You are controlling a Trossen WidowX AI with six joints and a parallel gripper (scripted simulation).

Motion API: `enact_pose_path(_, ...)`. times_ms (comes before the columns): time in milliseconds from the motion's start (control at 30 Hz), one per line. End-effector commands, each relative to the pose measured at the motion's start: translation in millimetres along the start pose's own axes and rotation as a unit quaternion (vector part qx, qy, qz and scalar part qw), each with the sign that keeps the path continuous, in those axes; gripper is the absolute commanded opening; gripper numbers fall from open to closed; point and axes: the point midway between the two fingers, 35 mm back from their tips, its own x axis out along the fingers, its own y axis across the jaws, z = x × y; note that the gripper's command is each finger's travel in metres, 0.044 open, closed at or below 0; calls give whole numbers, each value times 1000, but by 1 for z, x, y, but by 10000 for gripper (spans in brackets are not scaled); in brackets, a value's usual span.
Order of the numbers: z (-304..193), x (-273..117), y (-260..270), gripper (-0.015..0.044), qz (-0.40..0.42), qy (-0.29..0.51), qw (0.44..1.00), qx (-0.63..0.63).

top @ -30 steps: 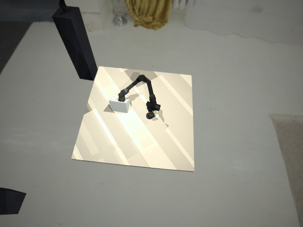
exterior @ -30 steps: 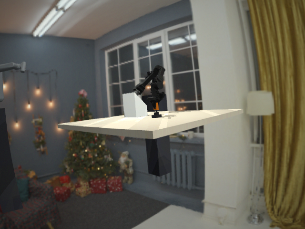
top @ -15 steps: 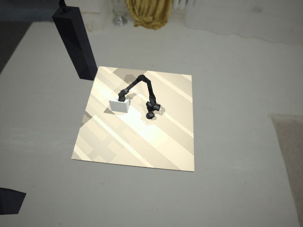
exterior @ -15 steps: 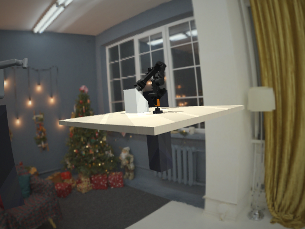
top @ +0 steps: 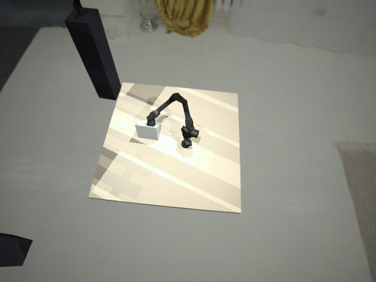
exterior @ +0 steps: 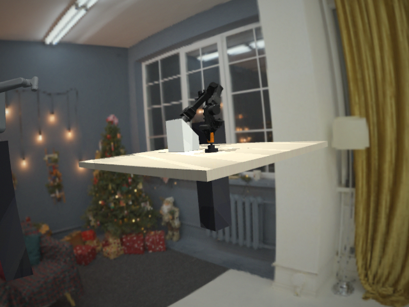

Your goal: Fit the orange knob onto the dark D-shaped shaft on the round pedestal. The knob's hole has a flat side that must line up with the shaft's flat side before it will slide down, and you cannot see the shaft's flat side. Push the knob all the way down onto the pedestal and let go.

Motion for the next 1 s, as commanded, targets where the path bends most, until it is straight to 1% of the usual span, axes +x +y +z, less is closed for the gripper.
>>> enact_pose_path(0,2,-4,-1,0,0,-1,1000,-1)
enact_pose_path(100,2,-4,-1,0,0,-1,1000,-15)
enact_pose_path(300,2,-3,-2,0,0,-1,994,-106)
enact_pose_path(967,0,1,1,0,0,-1,994,-106)
